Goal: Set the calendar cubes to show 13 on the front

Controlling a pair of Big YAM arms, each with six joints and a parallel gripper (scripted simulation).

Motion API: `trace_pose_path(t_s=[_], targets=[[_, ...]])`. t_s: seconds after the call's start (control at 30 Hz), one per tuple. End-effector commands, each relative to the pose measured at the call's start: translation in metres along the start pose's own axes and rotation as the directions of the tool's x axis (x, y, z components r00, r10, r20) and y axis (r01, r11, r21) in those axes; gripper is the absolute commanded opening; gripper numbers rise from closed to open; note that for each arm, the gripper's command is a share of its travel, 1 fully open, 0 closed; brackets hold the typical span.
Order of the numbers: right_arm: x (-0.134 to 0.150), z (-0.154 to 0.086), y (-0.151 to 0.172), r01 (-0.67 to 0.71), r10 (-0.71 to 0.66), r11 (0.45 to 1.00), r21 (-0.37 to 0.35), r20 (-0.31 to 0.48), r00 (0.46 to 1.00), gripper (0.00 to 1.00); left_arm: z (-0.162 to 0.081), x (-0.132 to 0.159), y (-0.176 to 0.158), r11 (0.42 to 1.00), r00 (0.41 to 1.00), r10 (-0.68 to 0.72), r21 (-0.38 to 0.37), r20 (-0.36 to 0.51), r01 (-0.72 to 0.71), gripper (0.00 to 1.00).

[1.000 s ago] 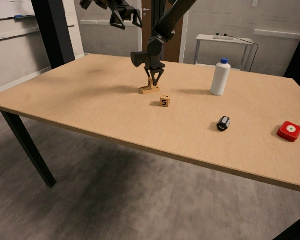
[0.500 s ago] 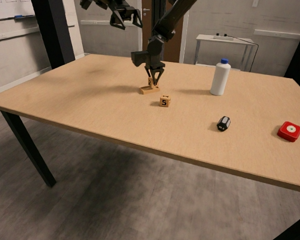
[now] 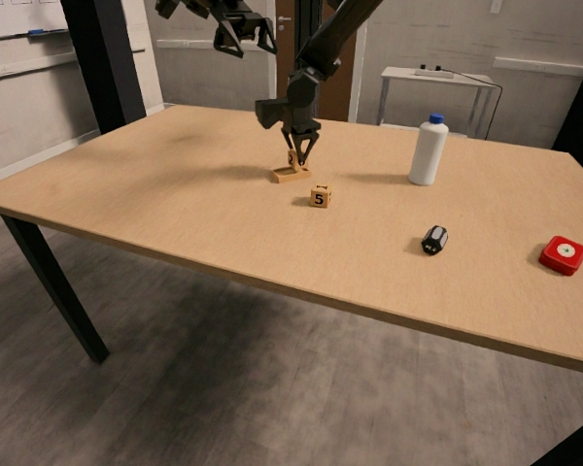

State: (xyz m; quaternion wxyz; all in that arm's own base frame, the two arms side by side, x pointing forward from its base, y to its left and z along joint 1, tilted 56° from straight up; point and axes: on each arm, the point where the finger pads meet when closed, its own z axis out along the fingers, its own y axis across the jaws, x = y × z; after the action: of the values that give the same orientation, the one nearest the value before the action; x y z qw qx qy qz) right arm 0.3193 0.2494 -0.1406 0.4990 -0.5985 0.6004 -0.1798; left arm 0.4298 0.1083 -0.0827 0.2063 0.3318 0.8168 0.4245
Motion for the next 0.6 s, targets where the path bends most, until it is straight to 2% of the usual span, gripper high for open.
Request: trace_pose_path(t_s=[0.0, 0.23, 0.33, 0.5, 0.57], targets=[[-0.006, 0.0, -0.004, -0.01, 0.009, 1.0, 0.015, 0.016, 1.0, 1.0, 0.003, 0.015, -0.01, 1.0, 1.0, 0.015, 0.012, -0.019, -0.015, 0.35], [-0.006, 0.0, -0.004, -0.01, 0.009, 1.0, 0.015, 0.016, 1.0, 1.0, 0.023, 0.008, -0.002, 1.0, 1.0, 0.009, 0.001, -0.017, -0.009, 0.35], [-0.006, 0.0, -0.004, -0.01, 0.009, 1.0, 0.015, 0.016, 1.0, 1.0, 0.022, 0.014, -0.008, 1.0, 1.0, 0.017, 0.013, -0.022, -0.017, 0.35], [-0.006, 0.0, -0.004, -0.01, 0.009, 1.0, 0.015, 0.016, 1.0, 1.0, 0.036, 0.011, -0.003, 1.0, 1.0, 0.016, 0.005, -0.017, -0.016, 0.35], [-0.006, 0.0, -0.004, -0.01, 0.009, 1.0, 0.015, 0.016, 1.0, 1.0, 0.019, 0.008, -0.008, 1.0, 1.0, 0.012, 0.022, -0.015, -0.012, 0.35]])
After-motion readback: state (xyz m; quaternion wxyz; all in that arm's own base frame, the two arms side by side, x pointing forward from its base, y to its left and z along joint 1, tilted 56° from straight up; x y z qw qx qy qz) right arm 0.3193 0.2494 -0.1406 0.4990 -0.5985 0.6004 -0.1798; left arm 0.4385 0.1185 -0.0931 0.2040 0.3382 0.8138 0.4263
